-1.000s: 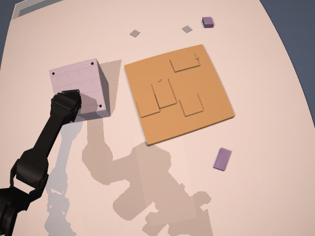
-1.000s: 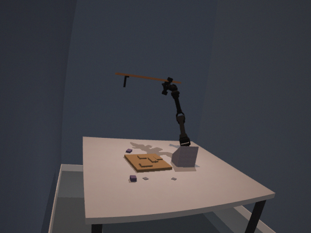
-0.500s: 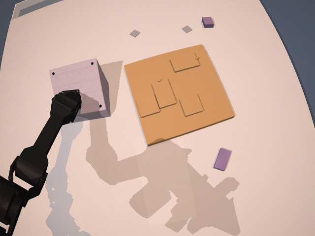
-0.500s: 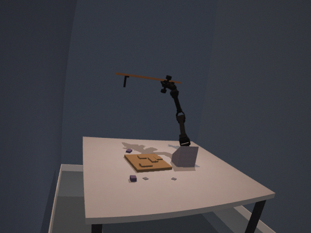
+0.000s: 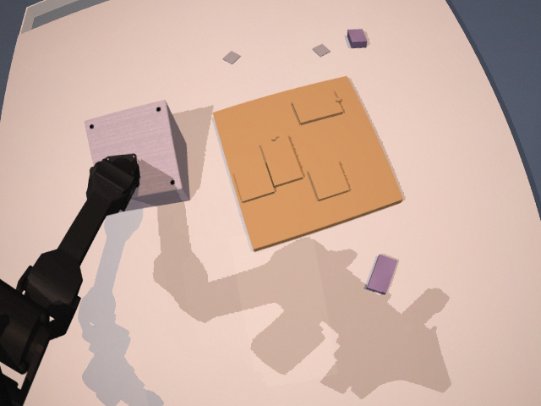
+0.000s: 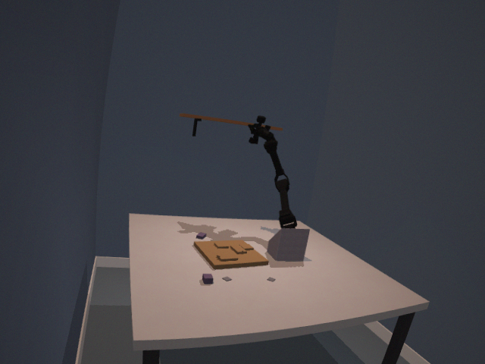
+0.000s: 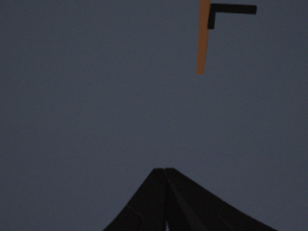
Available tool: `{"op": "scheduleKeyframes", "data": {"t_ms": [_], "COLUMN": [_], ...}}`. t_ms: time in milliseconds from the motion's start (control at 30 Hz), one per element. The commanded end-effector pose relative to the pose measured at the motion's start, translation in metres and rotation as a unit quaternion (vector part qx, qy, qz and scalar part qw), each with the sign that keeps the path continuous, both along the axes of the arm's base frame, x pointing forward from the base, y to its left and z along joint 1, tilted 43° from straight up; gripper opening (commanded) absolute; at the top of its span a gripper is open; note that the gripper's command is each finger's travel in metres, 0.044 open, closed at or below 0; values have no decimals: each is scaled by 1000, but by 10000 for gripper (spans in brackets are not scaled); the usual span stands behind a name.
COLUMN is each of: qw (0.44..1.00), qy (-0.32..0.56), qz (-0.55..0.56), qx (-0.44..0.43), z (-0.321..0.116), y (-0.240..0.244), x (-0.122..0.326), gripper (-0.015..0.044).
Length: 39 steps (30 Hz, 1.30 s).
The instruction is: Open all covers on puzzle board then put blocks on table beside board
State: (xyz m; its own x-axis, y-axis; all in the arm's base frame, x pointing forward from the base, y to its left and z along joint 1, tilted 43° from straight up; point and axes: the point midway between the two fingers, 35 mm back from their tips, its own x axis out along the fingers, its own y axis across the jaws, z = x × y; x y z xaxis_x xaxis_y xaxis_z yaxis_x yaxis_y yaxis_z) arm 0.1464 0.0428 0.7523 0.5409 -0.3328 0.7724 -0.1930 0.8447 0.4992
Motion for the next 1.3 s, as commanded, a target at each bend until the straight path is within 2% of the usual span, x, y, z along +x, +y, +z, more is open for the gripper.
{"op": "scheduleKeyframes", "data": {"t_ms": [0,633,1267], "qw": [1000,996,979], "qy": [12,14,107], "qz": [2,-14,-14], "qx": [-25,-88,-174], "z": [-5,-14,-55], "y": [17,37,88], "x": [12,29,95], "gripper": [0,0,0]}}
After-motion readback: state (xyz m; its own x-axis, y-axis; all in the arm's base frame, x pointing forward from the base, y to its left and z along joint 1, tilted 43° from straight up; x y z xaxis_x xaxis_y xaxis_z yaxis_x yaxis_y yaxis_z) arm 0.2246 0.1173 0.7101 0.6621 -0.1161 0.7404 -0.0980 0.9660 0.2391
